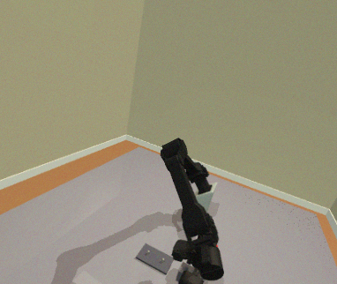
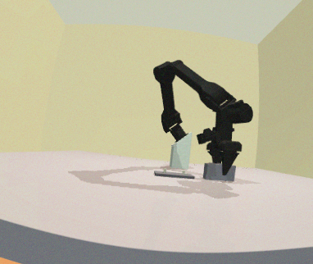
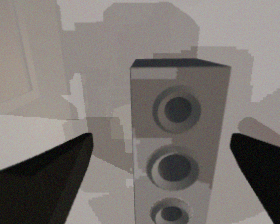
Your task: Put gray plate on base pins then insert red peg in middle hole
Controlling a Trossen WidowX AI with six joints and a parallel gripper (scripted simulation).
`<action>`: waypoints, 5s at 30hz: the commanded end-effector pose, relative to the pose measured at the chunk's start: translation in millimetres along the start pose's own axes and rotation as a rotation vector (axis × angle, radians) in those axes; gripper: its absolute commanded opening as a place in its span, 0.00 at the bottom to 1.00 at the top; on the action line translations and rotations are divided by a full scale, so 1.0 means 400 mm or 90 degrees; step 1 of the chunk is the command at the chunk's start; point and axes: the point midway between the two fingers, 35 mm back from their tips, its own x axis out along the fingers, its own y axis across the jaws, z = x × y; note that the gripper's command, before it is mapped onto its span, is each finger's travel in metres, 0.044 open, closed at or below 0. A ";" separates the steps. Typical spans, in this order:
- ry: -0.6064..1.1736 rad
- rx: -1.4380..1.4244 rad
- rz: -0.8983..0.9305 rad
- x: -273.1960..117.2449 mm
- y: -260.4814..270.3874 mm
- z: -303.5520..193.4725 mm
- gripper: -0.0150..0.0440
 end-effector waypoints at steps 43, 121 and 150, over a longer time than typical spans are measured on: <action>0.000 -0.007 -0.004 -0.096 0.002 -0.006 0.25; -0.005 -0.026 -0.005 -0.116 -0.028 0.345 0.25; -0.007 -0.026 -0.006 -0.077 -0.034 0.364 0.25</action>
